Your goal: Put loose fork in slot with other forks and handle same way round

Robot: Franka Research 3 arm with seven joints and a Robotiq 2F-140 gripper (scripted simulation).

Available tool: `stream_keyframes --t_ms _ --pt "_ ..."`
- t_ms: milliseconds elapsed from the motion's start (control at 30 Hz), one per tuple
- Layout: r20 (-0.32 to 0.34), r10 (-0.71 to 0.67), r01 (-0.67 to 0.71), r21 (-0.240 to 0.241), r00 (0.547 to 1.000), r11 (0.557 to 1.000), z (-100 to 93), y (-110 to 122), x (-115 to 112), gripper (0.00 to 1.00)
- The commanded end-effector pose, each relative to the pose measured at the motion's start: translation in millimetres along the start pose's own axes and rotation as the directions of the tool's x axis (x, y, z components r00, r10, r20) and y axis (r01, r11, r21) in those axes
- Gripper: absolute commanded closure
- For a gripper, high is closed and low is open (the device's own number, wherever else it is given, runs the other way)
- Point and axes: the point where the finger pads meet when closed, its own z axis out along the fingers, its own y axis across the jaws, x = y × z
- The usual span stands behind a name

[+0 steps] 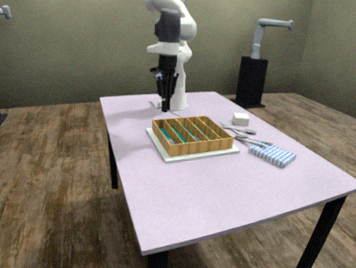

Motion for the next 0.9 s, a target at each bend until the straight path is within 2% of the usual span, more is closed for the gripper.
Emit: stream_keyframes --t_ms 0,133,267,300,767,833,867 --pt "-0.004 -0.054 0.054 -0.001 0.999 0.999 0.6 0.6 1.6 0.87" --pt "-0.004 -0.209 0.209 -0.002 0.978 0.978 0.5 0.6 1.5 0.87" --pt "-0.004 -0.247 0.247 -0.002 0.969 0.969 0.4 0.6 1.5 0.87" --pt "-0.004 -0.294 0.294 -0.002 0.956 0.956 0.4 0.6 1.5 0.87" --pt "-0.003 -0.538 0.538 -0.003 0.843 0.843 0.1 0.6 1.3 0.87" --pt "-0.003 -0.538 0.538 -0.003 0.843 0.843 0.1 0.6 1.3 0.87" --pt "-0.003 -0.579 0.579 -0.003 0.816 0.816 0.1 0.6 1.3 0.87"
